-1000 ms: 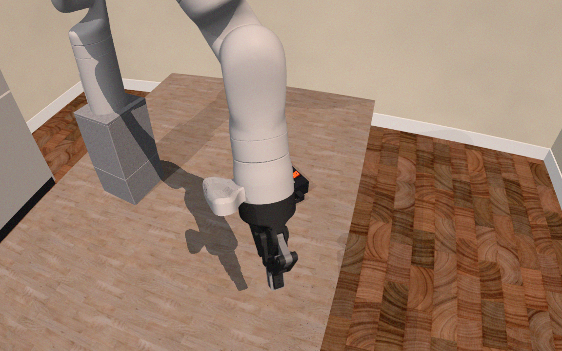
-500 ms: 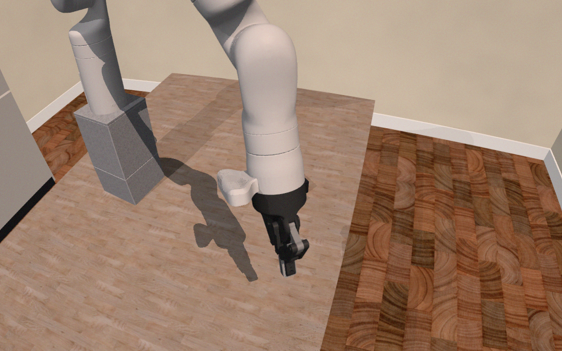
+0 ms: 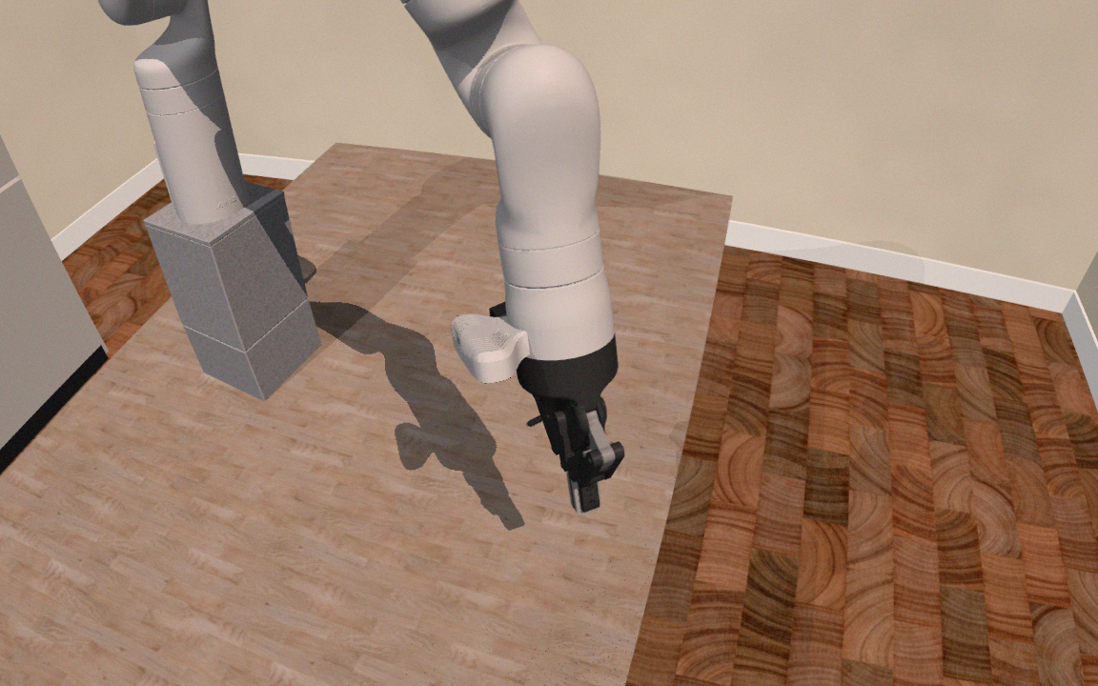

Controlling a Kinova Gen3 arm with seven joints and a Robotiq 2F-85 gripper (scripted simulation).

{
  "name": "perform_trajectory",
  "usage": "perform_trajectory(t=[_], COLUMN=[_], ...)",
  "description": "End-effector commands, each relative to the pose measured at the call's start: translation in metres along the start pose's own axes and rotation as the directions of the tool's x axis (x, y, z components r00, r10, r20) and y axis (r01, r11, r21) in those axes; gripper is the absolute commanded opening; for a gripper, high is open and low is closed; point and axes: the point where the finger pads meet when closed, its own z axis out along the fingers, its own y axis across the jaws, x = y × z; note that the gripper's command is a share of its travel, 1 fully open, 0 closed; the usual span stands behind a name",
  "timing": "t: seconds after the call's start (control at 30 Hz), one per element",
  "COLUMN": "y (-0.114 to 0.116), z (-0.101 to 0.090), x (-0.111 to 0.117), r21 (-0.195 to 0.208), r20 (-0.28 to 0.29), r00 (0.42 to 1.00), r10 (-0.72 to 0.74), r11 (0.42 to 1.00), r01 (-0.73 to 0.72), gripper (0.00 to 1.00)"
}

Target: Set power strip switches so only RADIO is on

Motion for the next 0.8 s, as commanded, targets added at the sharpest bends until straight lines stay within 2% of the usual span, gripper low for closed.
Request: perform_trajectory(t=[0.0, 0.1, 0.13, 0.43, 0.47, 0.77], y=[0.003, 0.003, 0.019, 0.019, 0.034, 0.034], z=[0.001, 0.001, 0.001, 0.001, 0.001, 0.001], x=[-0.004, -0.004, -0.021, -0.021, -0.037, -0.037], r21=[0.000, 0.000, -0.012, -0.012, -0.024, -0.024], r20=[0.007, 0.007, 0.025, 0.025, 0.042, 0.042], r00=[1.000, 1.000, 1.000, 1.000, 0.999, 0.999], r10=[-0.003, -0.003, 0.009, 0.009, 0.022, 0.022], r11=[1.000, 1.000, 1.000, 1.000, 0.999, 0.999], r01=[0.003, 0.003, -0.009, -0.009, -0.021, -0.021], gripper=[0.00, 0.00, 0.00, 0.00, 0.00, 0.00])
